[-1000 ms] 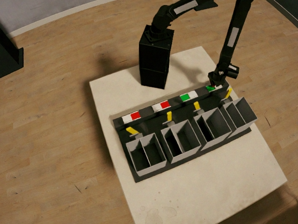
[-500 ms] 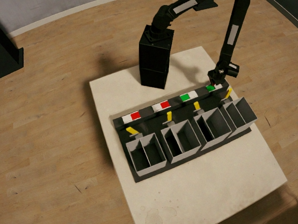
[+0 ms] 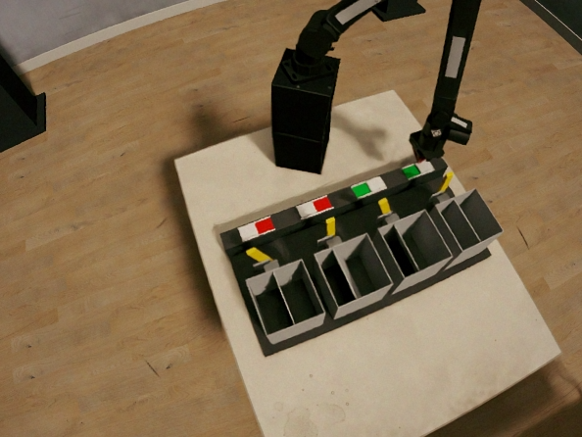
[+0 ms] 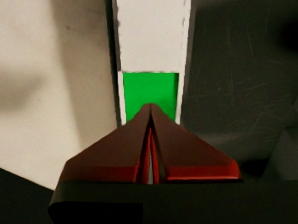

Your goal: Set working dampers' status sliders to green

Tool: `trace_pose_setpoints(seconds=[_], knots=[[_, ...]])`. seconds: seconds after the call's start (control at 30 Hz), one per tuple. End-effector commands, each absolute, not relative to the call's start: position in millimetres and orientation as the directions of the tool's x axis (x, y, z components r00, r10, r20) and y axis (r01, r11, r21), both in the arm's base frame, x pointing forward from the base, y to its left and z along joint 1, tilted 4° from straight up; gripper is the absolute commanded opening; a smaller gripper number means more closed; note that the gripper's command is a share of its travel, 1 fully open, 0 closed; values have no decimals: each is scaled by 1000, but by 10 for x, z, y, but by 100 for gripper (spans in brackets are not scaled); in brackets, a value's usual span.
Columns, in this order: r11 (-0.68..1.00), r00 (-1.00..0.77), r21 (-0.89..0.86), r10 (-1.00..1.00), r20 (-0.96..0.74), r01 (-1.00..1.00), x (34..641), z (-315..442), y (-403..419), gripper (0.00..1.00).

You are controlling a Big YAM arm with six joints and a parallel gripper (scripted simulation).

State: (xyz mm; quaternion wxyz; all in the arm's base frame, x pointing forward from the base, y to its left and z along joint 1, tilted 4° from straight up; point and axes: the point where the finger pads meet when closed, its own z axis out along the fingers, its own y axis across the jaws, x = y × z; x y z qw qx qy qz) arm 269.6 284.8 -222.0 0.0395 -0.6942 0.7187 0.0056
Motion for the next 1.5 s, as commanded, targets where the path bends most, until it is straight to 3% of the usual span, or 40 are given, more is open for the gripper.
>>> trace_pose_setpoints(seconds=[0.0,0.23,0.27,1.47], knots=[[36,-34,-44,-997,-63,-998,2726,-2219,2822,0],[36,-34,-44,-997,-63,-998,2726,-2219,2822,0],[36,-34,-44,-997,-63,-998,2727,-2218,2823,100],[38,-32,-65,-996,-87,-997,2761,-1444,2849,100]])
